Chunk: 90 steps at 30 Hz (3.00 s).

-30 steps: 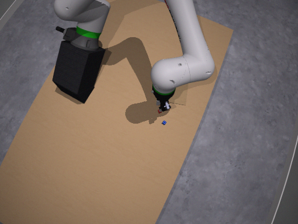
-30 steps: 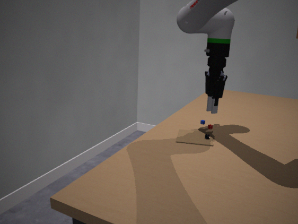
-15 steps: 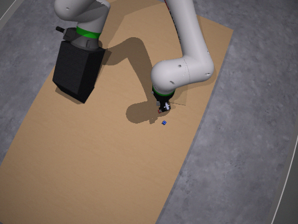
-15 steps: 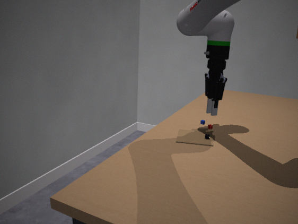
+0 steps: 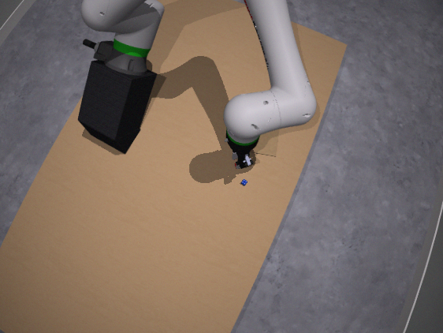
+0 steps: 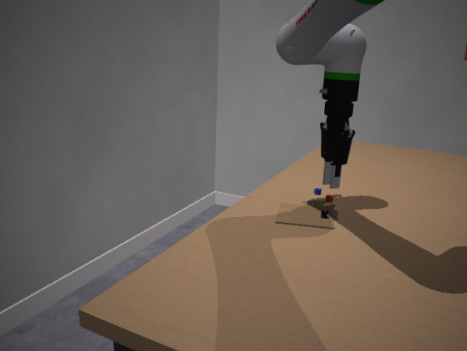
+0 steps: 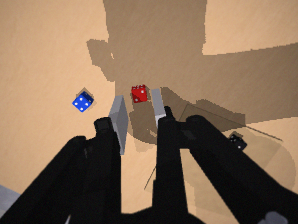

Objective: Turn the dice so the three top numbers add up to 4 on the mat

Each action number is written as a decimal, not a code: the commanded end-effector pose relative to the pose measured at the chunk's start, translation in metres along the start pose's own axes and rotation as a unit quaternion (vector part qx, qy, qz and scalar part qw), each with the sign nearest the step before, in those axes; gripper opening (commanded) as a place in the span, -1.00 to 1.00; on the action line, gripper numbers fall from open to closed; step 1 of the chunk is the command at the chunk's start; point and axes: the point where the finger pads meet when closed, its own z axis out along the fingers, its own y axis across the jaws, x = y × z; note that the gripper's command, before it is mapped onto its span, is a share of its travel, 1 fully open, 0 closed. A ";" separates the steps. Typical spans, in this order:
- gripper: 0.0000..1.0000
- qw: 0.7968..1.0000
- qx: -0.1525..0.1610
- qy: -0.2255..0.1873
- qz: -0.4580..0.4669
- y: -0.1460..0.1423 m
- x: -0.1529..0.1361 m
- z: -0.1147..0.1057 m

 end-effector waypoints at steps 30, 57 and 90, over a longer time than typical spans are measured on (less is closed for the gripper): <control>-0.63 1.000 0.000 0.000 0.000 0.000 0.000 0.021; -0.63 1.000 0.000 0.000 0.000 0.000 0.000 0.021; -0.63 1.000 0.000 0.000 0.000 0.000 0.000 0.042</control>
